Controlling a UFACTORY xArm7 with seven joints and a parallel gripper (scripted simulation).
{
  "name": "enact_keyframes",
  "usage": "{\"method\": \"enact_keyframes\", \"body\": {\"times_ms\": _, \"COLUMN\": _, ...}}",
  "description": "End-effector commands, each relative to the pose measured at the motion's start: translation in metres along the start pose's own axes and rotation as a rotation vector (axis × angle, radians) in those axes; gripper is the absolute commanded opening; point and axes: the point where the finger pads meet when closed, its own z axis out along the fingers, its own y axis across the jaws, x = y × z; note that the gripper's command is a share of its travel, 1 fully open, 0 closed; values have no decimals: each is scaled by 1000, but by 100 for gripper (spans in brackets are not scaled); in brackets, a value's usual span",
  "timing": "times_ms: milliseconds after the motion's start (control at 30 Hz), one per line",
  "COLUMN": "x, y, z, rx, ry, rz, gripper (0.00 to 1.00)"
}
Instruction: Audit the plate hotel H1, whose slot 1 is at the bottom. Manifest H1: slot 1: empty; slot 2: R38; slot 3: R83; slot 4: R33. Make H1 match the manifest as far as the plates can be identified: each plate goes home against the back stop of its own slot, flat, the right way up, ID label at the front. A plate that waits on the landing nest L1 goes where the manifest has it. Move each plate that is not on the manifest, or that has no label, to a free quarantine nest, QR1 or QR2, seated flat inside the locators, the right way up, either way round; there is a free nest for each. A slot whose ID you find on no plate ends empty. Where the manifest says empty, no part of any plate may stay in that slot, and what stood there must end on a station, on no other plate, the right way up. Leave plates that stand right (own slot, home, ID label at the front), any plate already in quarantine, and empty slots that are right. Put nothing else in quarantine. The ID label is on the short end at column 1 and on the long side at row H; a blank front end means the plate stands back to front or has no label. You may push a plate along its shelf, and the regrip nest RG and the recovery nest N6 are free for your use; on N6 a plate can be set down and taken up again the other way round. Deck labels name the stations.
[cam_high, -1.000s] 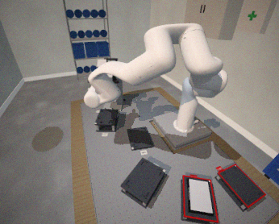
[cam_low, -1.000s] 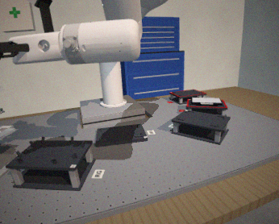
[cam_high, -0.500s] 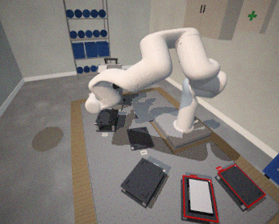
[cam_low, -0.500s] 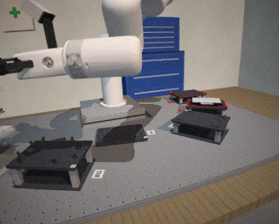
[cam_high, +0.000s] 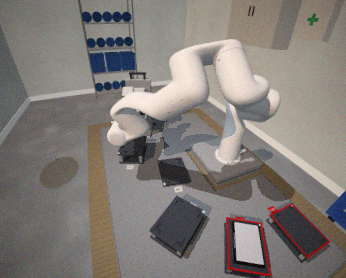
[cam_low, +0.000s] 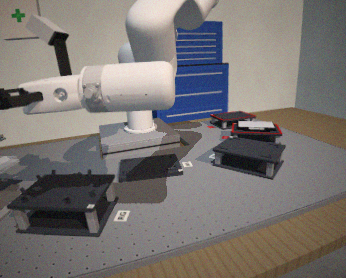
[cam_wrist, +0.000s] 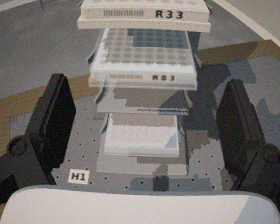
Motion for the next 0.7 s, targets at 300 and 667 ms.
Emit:
{"method": "enact_keyframes", "body": {"times_ms": 300, "x": 1, "y": 0, "z": 28, "rx": -3, "ry": 0, "rz": 4, "gripper": 100}}
{"method": "enact_keyframes", "body": {"times_ms": 667, "x": 1, "y": 0, "z": 28, "rx": -3, "ry": 0, "rz": 4, "gripper": 100}}
